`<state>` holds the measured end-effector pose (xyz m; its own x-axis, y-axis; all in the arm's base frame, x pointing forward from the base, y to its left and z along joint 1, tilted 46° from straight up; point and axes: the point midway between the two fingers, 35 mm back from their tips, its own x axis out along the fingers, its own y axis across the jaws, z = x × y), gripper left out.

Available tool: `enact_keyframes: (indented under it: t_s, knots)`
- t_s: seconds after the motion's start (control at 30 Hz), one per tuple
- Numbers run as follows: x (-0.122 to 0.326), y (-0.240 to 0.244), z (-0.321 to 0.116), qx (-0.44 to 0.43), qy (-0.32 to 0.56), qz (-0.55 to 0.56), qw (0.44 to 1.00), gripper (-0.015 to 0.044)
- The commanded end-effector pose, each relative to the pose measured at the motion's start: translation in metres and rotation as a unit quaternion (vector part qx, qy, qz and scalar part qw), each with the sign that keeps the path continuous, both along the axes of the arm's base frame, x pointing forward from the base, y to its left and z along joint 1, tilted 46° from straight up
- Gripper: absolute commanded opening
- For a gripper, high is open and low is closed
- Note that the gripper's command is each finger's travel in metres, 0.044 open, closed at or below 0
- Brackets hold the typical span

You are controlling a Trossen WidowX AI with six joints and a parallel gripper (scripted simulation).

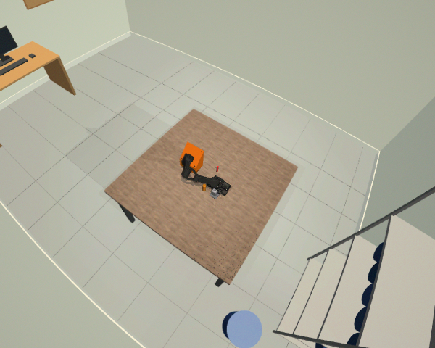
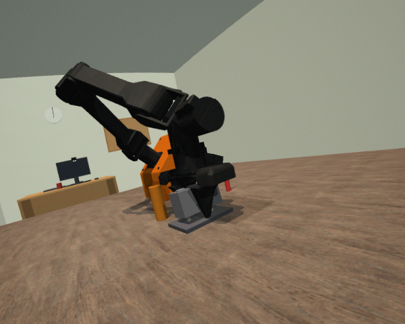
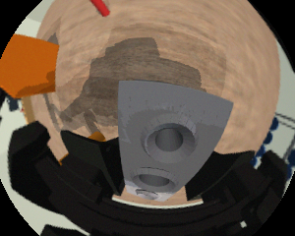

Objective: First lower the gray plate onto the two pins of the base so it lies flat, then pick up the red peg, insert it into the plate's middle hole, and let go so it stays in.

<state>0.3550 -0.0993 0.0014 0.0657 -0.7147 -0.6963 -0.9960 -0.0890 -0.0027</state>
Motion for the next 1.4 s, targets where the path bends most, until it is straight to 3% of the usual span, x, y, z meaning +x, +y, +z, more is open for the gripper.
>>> enact_keyframes:
  t_s: [0.0, 1.37]
  knots:
    - [0.002, -0.006, -0.004, -0.001, -0.003, -0.007, 1.000, 0.0000]
    - [0.013, -0.005, -0.004, -0.001, -0.004, -0.007, 1.000, 0.0000]
